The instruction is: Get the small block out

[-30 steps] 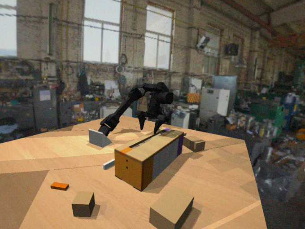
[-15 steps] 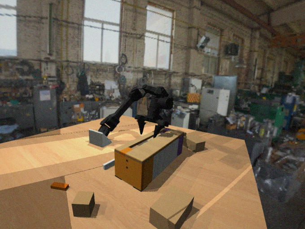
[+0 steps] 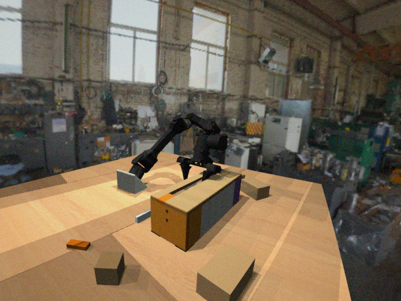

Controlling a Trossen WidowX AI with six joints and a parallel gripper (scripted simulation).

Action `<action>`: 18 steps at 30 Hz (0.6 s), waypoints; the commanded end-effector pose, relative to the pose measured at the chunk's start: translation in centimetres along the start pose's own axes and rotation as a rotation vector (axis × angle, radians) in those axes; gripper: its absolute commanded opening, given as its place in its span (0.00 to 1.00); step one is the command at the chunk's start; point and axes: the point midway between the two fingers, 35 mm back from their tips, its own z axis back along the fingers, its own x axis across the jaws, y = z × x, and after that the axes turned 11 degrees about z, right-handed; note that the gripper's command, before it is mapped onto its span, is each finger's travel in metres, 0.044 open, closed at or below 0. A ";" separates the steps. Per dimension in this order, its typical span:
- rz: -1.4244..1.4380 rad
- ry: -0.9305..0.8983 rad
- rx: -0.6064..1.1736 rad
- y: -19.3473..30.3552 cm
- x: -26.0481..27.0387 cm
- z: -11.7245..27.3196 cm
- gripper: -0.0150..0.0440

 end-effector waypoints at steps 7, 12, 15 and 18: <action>0.000 0.000 0.000 0.9 0.2 -0.4 0.93; -0.001 -0.001 0.001 2.4 0.5 -0.9 0.93; -0.001 -0.001 0.001 3.2 0.7 -1.2 0.93; -0.001 -0.001 0.001 4.0 0.8 -1.5 0.93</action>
